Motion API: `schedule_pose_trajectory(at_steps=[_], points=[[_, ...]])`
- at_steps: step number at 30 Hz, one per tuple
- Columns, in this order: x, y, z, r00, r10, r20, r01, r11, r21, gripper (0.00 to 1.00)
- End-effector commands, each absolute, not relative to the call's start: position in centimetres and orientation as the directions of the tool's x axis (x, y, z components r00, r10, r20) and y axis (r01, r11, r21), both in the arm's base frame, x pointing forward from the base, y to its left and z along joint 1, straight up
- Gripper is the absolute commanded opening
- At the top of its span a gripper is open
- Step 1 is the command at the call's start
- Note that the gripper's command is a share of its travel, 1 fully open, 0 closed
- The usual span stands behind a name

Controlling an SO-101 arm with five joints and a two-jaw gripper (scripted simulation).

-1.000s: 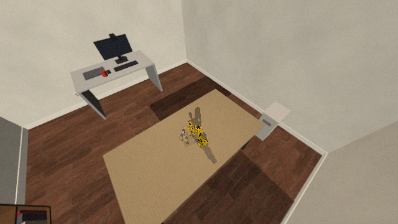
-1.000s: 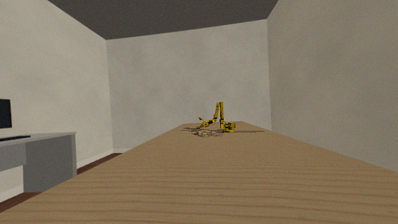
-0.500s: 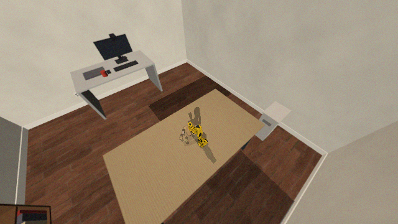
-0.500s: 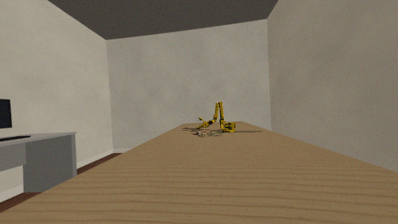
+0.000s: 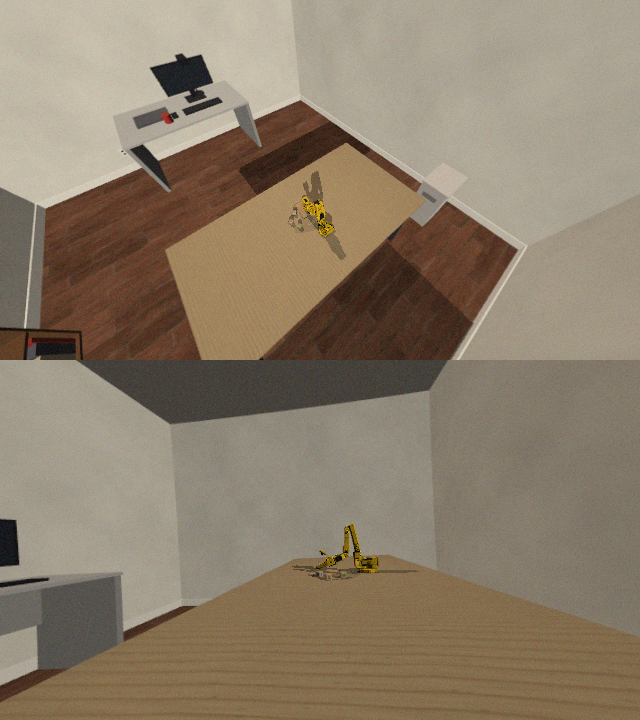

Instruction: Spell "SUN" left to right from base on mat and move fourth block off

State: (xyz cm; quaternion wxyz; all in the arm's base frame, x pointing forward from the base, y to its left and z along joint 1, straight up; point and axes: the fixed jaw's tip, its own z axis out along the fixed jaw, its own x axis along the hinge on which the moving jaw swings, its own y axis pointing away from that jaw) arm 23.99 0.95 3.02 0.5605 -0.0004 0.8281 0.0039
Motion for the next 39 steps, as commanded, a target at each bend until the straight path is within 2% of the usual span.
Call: schedule_pose_trajectory(at_steps=[1,39], points=[[24.70,1.08,4.09,-0.308,-0.001,-0.951,-0.012,1.000,0.003,0.00],[24.71,1.08,3.19,-0.308,-0.001,-0.951,-0.012,1.000,0.003,0.00]])
